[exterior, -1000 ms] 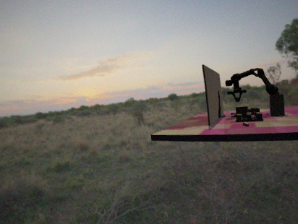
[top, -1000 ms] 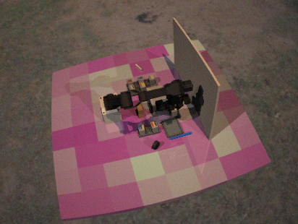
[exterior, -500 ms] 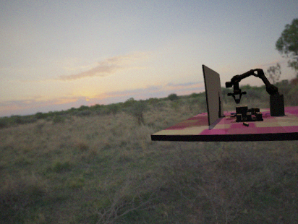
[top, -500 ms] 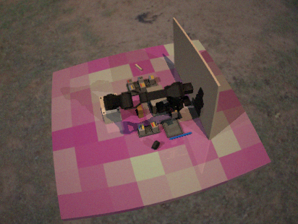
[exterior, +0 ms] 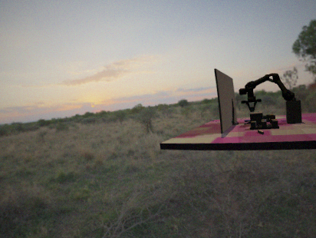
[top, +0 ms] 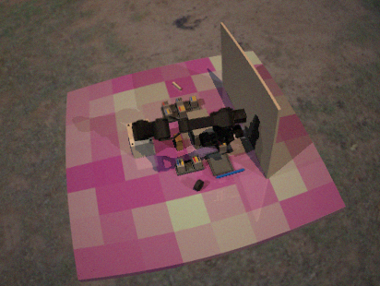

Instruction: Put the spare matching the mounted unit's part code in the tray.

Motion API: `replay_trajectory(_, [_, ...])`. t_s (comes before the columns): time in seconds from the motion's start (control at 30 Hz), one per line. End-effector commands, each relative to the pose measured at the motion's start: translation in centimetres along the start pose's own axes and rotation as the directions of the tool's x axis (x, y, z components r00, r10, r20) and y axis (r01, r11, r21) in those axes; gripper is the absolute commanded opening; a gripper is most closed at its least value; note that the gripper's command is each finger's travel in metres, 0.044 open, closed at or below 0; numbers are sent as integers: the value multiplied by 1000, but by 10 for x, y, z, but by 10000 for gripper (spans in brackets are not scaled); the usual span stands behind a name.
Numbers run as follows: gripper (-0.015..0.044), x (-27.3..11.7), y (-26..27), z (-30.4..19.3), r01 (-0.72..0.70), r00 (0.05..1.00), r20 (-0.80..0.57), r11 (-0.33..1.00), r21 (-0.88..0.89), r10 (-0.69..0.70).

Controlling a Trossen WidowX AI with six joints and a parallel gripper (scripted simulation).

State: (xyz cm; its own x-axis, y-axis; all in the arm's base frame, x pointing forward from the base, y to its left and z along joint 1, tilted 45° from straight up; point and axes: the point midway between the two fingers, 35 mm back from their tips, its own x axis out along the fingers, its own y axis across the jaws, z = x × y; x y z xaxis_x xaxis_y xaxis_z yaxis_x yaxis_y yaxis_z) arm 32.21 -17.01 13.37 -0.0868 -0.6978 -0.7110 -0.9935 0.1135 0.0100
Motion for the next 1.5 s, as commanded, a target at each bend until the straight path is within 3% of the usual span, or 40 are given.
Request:
replay_trajectory(0.0, [0,4,0,1,2,1000,4,1000,-4,-2])
replay_trajectory(1.47, [0,49,2,-1,2,1000,-1,1000,-4,-2])
